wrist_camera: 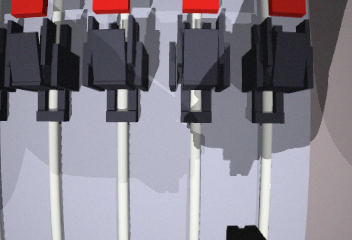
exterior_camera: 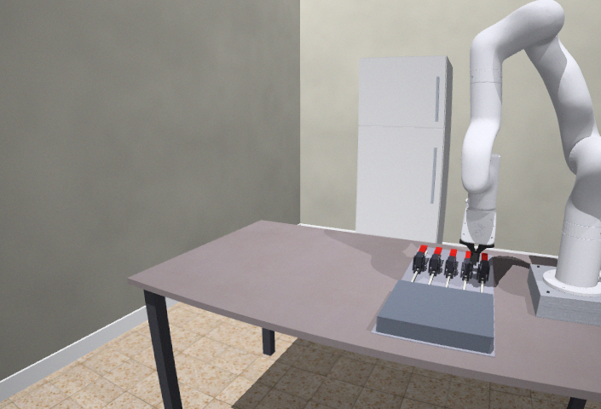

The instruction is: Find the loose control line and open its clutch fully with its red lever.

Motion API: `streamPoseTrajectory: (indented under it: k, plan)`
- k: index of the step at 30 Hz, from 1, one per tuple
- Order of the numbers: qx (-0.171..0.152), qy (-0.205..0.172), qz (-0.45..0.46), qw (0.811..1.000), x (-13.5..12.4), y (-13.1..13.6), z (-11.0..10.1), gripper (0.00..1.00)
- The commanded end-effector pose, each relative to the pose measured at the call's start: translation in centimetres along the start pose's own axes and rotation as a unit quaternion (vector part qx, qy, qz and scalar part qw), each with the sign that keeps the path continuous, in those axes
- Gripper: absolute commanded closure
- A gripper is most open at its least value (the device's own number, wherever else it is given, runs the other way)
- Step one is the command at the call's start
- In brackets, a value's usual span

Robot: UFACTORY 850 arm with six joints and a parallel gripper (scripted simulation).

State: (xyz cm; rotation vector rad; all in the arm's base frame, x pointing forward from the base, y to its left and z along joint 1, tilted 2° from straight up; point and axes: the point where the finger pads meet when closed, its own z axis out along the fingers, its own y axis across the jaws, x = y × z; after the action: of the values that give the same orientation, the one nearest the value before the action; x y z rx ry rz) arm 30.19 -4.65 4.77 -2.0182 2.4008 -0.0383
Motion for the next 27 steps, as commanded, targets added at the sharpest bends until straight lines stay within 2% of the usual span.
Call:
streamPoseTrajectory:
  k: [1, 13, 27]
  plan:
    - [-0.001, 0.006, 0.0, 1.0, 0.0, -0.1, -0.1, 1.0]
    - [0.004, 0.011, 0.0, 1.0, -0.5, -0.4, -0.4, 1.0]
    - [0.01, 0.024, 0.0, 1.0, -2.6, -0.9, -1.8, 1.0]
